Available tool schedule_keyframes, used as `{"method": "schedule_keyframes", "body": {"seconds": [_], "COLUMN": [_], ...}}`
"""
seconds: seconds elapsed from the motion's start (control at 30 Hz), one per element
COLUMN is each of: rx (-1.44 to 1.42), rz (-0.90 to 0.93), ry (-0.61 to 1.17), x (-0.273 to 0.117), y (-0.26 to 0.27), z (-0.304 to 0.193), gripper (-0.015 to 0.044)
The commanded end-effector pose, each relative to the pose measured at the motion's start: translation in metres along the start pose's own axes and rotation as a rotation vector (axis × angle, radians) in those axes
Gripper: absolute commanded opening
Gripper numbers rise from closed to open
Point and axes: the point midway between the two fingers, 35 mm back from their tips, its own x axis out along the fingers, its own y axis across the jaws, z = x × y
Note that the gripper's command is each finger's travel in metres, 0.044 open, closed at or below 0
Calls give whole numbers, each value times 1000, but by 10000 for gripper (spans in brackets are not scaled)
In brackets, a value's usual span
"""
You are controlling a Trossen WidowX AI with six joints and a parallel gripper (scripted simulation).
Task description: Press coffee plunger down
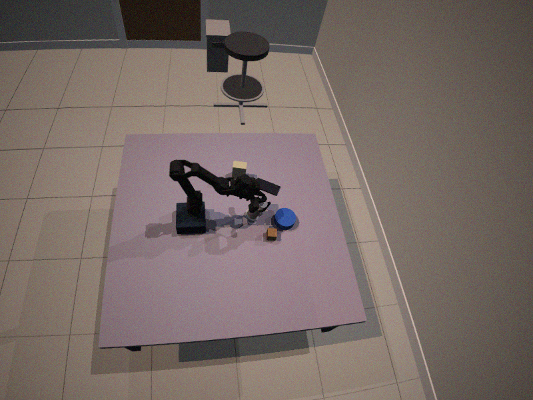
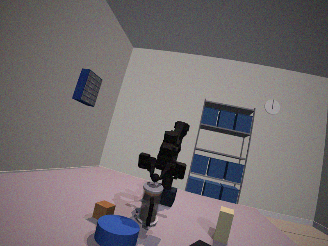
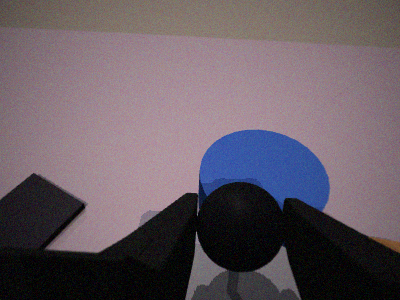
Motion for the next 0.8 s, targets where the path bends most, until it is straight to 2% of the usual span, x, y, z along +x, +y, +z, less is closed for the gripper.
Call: {"method": "schedule_keyframes", "body": {"seconds": [0.0,0.77], "rx": [8,8], "rz": [-1,-1], "ry": [32,32], "x": [4,7], "y": [0,0], "z": [-8,-6], "gripper": [122,122]}}
